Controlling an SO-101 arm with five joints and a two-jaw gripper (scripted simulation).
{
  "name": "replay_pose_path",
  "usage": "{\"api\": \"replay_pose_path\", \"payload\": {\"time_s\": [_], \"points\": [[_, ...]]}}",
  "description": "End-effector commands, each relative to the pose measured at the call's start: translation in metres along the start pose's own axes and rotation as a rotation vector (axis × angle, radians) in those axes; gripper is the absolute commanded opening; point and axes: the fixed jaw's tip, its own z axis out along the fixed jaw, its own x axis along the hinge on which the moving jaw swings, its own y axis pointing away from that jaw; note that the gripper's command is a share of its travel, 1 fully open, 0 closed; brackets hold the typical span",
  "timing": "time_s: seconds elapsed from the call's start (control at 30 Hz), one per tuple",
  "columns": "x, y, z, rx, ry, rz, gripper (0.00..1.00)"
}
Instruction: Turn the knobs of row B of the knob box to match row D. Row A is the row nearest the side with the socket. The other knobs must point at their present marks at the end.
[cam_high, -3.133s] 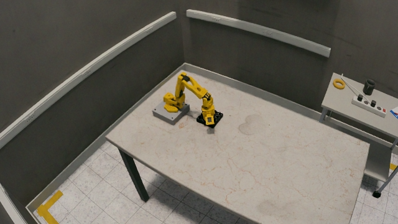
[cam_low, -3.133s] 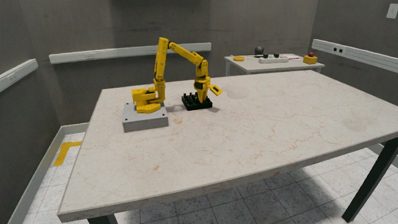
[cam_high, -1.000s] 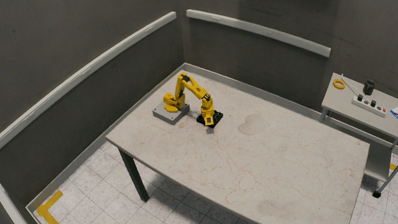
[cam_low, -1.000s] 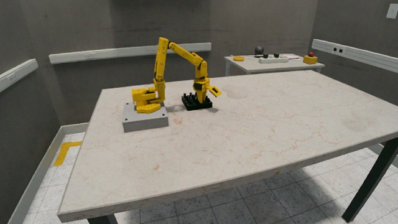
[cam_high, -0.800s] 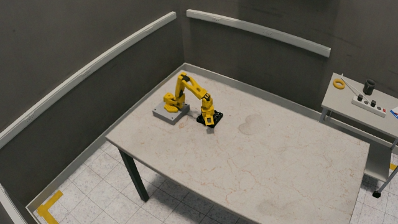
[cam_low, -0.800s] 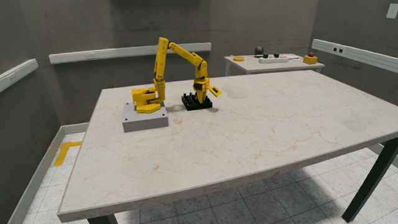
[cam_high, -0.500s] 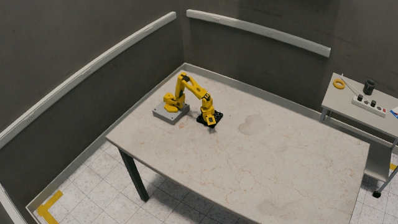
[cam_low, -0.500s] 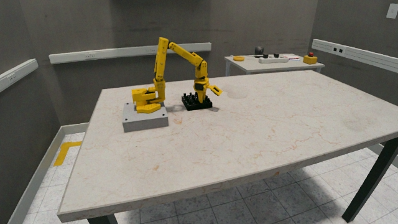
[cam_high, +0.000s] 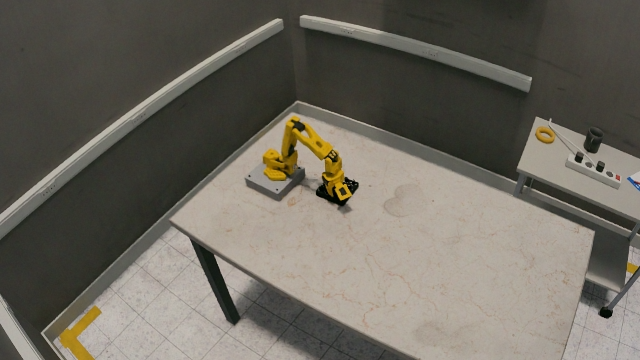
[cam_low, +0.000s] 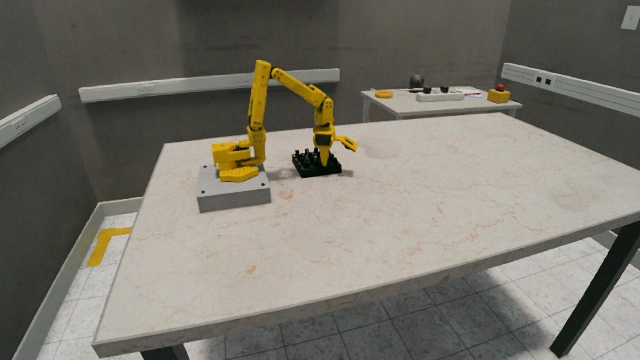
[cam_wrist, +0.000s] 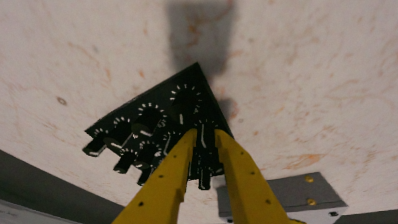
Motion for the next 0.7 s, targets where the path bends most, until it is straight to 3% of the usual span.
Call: {"api": "replay_pose_path", "payload": {"time_s": [0.0,0.67], "points": [[0.0017,-0.0034,0.0026,0.006,0.012,-0.064,0.01],[0.0033,-0.0037,0.0025,0.004,0.013,-0.344,0.01]]}}
